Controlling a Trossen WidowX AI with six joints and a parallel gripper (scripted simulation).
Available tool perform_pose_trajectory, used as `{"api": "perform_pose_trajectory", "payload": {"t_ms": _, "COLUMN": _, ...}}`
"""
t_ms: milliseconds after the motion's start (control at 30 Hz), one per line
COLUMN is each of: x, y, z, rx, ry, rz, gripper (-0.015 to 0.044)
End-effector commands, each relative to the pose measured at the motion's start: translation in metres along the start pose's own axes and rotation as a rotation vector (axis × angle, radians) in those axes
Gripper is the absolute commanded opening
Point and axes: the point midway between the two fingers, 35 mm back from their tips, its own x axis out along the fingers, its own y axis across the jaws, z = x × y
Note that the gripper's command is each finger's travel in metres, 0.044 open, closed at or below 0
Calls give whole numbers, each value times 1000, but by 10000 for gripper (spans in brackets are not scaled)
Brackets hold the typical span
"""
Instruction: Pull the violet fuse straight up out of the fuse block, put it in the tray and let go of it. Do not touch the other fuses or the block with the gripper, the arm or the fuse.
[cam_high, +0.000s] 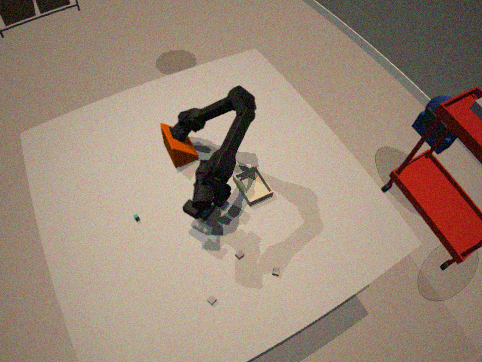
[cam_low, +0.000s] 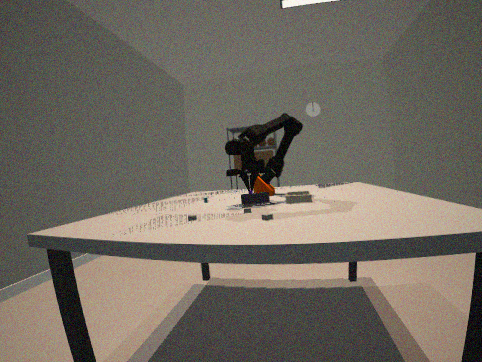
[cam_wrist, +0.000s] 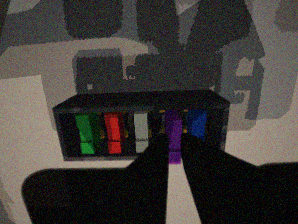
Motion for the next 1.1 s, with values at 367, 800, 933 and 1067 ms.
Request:
{"api": "perform_pose_trajectory", "payload": {"t_ms": 367, "x": -8, "y": 0, "z": 0, "rx": -3, "ry": 3, "rz": -2, "gripper": 0}}
{"api": "perform_pose_trajectory", "payload": {"t_ms": 800, "x": -14, "y": 0, "z": 0, "rx": -2, "ry": 3, "rz": -1, "gripper": 0}}
{"api": "perform_pose_trajectory", "payload": {"t_ms": 933, "x": -16, "y": 0, "z": 0, "rx": -2, "ry": 2, "rz": -1, "gripper": 0}}
{"api": "perform_pose_trajectory", "payload": {"t_ms": 1067, "x": -18, "y": 0, "z": 0, "rx": -2, "ry": 2, "rz": -1, "gripper": 0}}
